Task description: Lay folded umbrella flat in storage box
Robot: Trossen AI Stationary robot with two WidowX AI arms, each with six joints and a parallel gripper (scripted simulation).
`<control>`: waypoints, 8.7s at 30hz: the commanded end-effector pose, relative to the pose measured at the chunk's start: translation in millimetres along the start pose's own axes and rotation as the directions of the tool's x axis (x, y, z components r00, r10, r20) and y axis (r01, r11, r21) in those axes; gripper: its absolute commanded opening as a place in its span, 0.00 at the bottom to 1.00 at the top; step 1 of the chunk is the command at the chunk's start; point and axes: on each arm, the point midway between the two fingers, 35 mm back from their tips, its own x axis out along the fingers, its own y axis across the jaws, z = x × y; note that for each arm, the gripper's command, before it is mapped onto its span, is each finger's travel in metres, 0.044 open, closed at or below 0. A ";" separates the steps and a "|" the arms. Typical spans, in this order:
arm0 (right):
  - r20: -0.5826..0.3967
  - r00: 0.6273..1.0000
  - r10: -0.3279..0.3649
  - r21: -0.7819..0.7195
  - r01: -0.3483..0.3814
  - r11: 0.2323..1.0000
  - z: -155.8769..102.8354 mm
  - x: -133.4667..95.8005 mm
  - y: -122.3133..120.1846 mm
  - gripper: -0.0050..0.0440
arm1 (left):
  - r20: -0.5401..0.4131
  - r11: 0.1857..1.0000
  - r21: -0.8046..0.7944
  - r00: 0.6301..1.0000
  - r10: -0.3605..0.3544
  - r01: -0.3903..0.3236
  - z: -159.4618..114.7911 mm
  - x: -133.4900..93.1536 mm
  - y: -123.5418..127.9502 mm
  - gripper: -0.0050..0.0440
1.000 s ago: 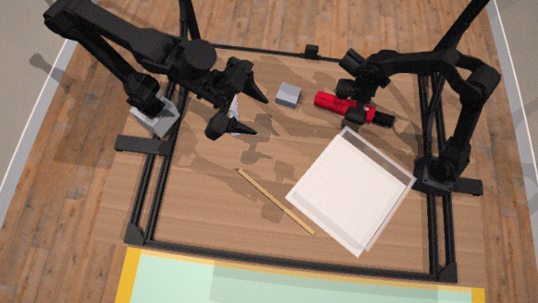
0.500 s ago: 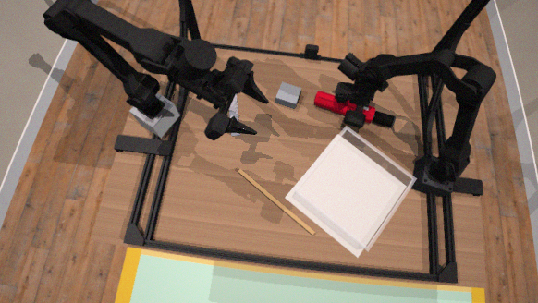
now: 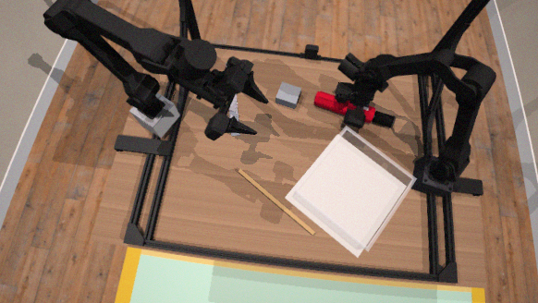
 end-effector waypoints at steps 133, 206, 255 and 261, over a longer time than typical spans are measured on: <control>0.000 1.000 -0.002 -0.003 0.002 1.000 -0.1 -0.2 -0.4 0.92 | 0.001 0.905 -0.425 1.000 -0.002 0.002 -50.1 -115.8 280.5 0.10; 0.000 1.000 -0.002 -0.003 0.002 1.000 -0.1 -0.2 -0.4 0.92 | 0.001 0.905 -0.425 1.000 -0.002 0.002 -53.9 -13.7 278.4 0.69; 0.000 1.000 -0.002 -0.003 0.002 1.000 -0.1 -0.2 -0.4 0.92 | 0.001 0.904 -0.427 1.000 -0.002 0.002 -53.6 -73.5 278.7 0.92; 0.000 1.000 -0.002 -0.003 0.002 1.000 -0.1 -0.2 -0.4 0.92 | 0.007 0.901 -0.434 1.000 0.000 0.003 -66.4 -82.8 271.6 0.92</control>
